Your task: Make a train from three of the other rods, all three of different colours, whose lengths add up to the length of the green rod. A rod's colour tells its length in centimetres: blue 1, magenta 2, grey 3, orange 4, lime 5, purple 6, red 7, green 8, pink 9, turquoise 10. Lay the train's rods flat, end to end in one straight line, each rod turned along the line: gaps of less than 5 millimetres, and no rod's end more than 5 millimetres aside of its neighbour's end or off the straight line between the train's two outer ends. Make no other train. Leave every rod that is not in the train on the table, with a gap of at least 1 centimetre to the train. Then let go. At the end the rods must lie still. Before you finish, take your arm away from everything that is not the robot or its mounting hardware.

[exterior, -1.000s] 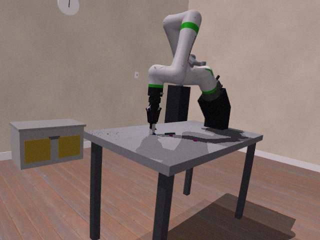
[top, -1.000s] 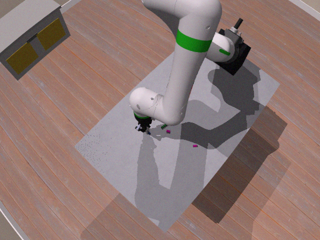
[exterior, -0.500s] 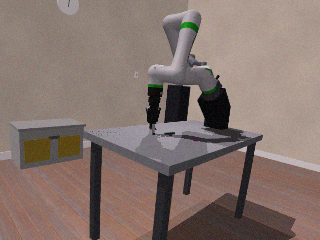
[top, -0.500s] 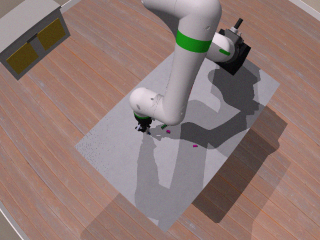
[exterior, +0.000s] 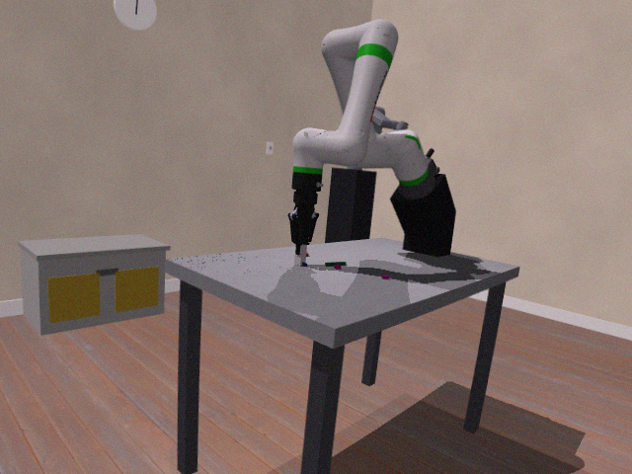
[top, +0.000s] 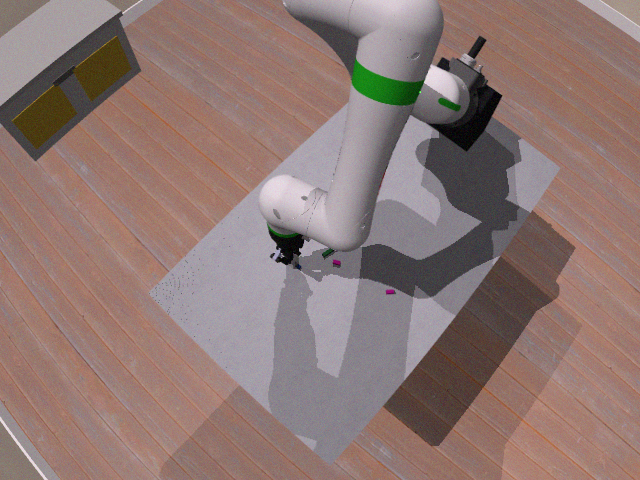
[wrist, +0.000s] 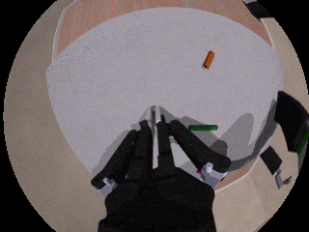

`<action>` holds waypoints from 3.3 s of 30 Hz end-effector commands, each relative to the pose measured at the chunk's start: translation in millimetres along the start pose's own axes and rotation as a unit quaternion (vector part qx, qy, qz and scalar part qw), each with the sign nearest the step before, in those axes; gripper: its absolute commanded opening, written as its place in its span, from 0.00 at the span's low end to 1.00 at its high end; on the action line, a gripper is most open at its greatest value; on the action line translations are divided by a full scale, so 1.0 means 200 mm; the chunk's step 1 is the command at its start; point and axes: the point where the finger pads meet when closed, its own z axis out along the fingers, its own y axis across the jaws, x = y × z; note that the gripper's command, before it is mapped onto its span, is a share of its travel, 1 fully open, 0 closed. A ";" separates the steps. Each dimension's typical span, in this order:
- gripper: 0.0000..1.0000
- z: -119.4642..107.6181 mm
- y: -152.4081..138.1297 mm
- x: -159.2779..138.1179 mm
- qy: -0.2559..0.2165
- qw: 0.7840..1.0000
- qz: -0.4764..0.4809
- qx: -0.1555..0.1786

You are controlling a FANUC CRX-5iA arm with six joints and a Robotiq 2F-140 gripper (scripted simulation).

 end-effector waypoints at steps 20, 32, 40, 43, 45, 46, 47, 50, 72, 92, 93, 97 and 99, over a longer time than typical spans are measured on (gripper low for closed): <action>0.10 0.00 0.00 0.00 0.000 1.000 0.000 0.000; 0.15 0.00 0.00 0.00 0.000 1.000 0.000 0.000; 0.15 -0.02 0.00 0.00 0.000 1.000 0.000 0.000; 0.15 -0.05 0.00 0.00 0.000 1.000 0.000 0.000; 0.15 -0.09 0.00 0.00 0.000 1.000 0.000 0.000; 0.15 -0.11 0.00 0.00 0.000 1.000 0.000 0.000; 0.15 -0.14 0.00 0.00 0.000 1.000 0.000 0.000; 0.15 -0.22 0.00 0.00 0.000 1.000 0.000 0.000; 1.00 -0.45 0.00 0.00 0.000 1.000 0.000 0.000; 1.00 -0.43 0.07 0.05 -0.001 1.000 0.028 -0.005; 1.00 -0.41 0.13 0.10 -0.001 0.998 0.058 -0.009; 1.00 -0.38 0.32 0.22 -0.003 0.989 0.144 -0.015; 1.00 -0.37 0.41 0.27 -0.003 0.982 0.186 -0.015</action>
